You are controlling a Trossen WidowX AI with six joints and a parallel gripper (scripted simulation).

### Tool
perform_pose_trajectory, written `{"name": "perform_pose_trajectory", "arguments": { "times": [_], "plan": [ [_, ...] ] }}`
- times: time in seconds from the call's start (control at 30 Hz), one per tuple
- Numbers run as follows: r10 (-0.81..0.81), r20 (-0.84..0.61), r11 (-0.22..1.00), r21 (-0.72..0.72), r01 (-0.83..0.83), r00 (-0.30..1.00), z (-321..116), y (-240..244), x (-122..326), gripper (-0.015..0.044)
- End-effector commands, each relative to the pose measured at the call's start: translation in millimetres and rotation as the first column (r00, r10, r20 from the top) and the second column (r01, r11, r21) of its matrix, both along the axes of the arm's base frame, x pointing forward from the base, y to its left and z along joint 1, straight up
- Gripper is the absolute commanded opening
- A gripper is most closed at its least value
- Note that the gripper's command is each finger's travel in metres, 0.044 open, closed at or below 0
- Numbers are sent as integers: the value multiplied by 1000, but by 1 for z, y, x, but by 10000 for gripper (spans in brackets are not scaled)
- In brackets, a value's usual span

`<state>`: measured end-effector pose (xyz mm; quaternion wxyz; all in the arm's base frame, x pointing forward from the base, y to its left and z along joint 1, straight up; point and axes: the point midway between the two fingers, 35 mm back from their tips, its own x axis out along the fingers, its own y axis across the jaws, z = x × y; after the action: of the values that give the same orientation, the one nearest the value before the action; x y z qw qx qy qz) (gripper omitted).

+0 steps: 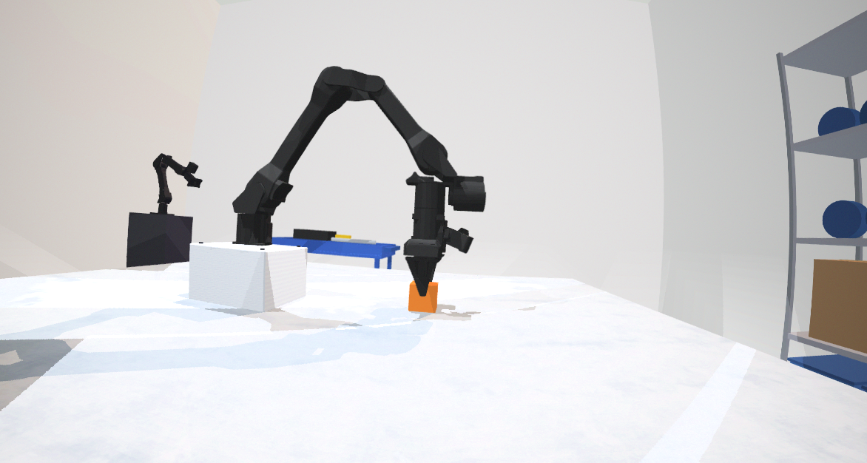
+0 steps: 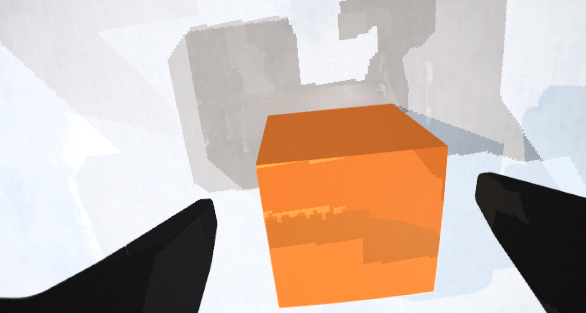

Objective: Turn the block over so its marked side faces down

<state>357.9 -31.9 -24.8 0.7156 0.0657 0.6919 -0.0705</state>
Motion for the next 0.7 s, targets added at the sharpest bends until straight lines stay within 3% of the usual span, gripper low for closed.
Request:
{"name": "perform_pose_trajectory", "arguments": {
  "times": [0.0,0.2,0.67],
  "plan": [
    [5,-9,1000,5,-5,1000,-5,1,-3,387],
    [5,-9,1000,5,-5,1000,-5,1,-3,230],
    [5,-9,1000,5,-5,1000,-5,1,-3,137]
  ]
}}
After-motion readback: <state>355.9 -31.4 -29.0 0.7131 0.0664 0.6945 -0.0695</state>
